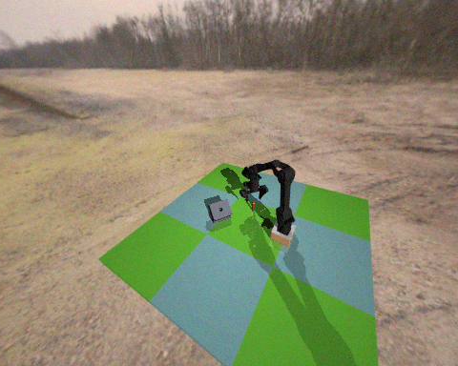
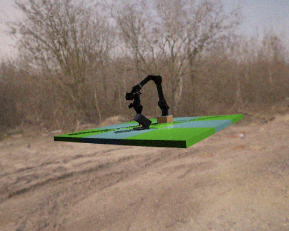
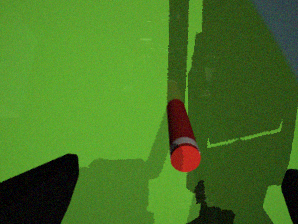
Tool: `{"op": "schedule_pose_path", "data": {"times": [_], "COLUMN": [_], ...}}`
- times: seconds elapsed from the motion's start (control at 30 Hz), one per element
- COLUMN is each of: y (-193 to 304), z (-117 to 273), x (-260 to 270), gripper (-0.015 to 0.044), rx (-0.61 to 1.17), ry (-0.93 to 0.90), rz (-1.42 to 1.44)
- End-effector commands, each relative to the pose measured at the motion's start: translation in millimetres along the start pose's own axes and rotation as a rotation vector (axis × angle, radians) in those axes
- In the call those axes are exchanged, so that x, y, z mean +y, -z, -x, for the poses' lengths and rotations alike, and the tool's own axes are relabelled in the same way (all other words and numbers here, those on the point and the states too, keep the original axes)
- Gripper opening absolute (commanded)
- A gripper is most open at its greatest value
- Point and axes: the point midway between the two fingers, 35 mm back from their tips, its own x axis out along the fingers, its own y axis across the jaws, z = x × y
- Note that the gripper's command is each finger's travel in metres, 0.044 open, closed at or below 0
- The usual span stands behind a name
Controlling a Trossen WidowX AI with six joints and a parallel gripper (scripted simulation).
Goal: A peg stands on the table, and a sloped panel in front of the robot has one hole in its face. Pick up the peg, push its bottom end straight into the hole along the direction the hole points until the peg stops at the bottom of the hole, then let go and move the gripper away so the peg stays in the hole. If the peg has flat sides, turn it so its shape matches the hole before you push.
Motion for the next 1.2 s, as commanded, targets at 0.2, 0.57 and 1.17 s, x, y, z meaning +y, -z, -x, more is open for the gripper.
{"op": "schedule_pose_path", "data": {"times": [0.2, 0.57, 1.17], "y": [-1, -1, 1], "z": [-17, -34, -53], "x": [0, -1, -2], "gripper": [0.044, 0.044, 0.0361], "rx": [0.002, 0.002, 0.003], "ry": [-0.003, -0.003, 0.001], "rz": [-0.007, -0.007, -0.004]}}
